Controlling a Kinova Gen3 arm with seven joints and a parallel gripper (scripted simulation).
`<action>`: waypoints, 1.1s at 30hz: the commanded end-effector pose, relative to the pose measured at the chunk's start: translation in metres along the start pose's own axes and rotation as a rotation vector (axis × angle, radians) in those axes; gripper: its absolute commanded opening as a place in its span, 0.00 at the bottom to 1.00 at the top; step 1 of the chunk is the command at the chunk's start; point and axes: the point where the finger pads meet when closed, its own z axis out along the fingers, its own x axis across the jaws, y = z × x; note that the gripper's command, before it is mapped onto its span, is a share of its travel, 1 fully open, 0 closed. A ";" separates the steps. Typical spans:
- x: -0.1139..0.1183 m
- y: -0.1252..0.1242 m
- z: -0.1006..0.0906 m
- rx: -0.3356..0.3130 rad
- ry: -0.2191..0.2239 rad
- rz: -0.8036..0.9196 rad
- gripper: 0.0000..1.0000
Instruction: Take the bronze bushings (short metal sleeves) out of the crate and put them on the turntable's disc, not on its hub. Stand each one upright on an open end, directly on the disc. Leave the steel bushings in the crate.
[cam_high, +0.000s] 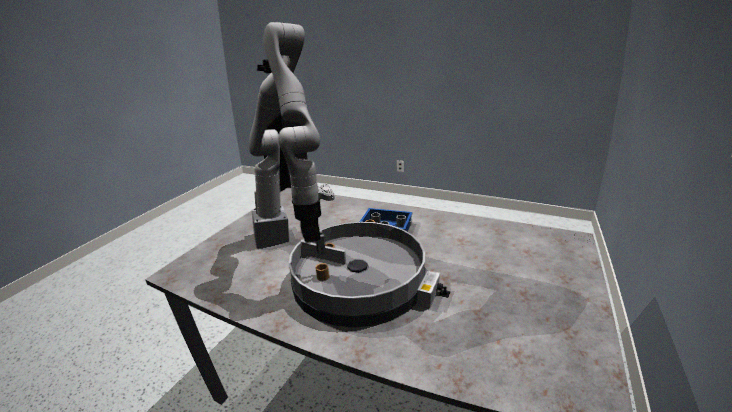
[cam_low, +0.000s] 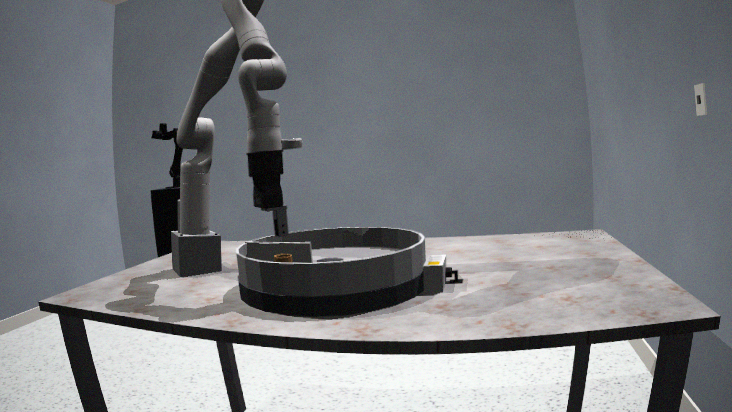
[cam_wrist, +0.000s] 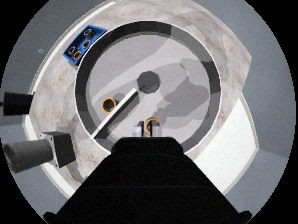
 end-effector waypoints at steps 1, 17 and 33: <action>0.000 0.000 -0.001 0.000 0.002 0.000 0.36; -0.011 -0.011 -0.001 0.000 0.002 0.007 0.36; -0.047 -0.043 0.000 0.000 0.002 0.031 0.36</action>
